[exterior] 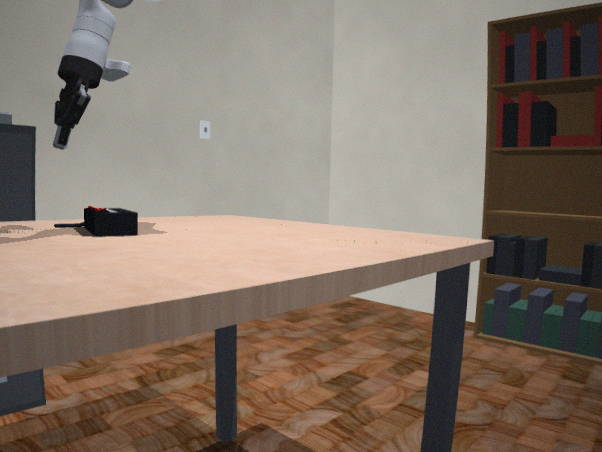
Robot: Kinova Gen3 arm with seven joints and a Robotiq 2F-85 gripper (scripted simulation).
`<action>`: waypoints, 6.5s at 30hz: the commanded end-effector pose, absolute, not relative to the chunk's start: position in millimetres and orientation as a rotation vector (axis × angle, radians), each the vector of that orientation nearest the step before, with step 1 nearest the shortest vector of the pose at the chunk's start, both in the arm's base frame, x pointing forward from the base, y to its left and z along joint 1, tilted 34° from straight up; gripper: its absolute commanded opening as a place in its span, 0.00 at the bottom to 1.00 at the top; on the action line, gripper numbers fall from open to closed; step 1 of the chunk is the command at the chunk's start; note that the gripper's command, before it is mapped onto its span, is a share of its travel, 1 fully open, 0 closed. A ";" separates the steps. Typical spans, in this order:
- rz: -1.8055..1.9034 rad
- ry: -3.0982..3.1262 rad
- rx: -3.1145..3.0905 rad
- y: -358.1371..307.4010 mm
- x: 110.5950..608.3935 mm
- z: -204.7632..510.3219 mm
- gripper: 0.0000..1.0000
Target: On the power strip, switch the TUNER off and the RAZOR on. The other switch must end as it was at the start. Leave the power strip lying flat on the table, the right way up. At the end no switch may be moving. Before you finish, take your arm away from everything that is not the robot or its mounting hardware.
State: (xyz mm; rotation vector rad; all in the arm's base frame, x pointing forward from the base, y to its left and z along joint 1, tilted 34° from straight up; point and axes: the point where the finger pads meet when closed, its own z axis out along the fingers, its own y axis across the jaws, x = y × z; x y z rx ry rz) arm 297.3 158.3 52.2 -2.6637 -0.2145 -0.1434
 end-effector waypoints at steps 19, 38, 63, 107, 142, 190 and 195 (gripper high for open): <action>-0.144 -0.215 -2.662 162.1 300.8 47.4 0.00; -0.143 -0.216 -2.659 167.5 305.1 40.1 0.00; -0.142 -0.217 -2.655 184.0 317.1 15.2 0.00; -0.143 -0.217 -2.656 201.9 328.1 -17.3 0.00; -0.145 -0.215 -2.661 214.1 333.8 -44.2 0.00; -0.146 -0.214 -2.665 218.8 335.5 -55.9 0.00; -0.146 -0.214 -2.665 218.8 335.5 -55.9 0.00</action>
